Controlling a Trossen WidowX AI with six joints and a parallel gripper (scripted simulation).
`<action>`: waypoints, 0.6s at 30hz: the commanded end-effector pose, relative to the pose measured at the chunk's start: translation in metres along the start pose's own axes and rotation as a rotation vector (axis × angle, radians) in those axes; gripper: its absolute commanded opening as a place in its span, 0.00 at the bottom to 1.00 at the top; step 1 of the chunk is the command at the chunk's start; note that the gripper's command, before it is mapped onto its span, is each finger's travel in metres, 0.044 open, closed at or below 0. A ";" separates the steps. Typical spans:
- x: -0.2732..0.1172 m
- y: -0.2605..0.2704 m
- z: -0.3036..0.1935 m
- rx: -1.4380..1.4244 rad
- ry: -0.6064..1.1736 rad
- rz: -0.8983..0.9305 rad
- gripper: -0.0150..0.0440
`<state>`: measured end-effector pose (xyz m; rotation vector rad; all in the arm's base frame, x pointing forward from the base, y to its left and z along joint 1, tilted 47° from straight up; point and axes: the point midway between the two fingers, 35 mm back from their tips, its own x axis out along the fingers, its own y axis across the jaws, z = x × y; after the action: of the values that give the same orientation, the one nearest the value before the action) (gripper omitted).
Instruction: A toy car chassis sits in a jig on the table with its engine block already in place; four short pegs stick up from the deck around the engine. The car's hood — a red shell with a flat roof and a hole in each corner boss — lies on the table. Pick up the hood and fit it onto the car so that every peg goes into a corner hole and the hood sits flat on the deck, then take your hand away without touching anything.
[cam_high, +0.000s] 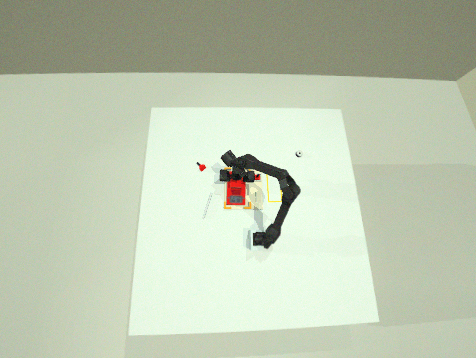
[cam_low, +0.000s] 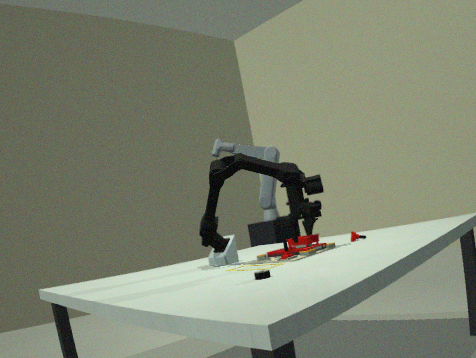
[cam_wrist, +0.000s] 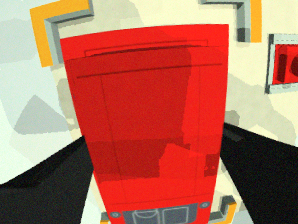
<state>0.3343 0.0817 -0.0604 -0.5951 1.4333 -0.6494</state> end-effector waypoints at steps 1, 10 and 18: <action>0.001 0.000 0.000 -0.005 -0.004 -0.003 0.25; 0.005 0.000 0.000 -0.005 -0.004 -0.003 0.25; 0.008 -0.001 0.000 -0.005 -0.004 -0.003 0.25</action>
<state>0.3342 0.0767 -0.0650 -0.5954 1.4331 -0.6496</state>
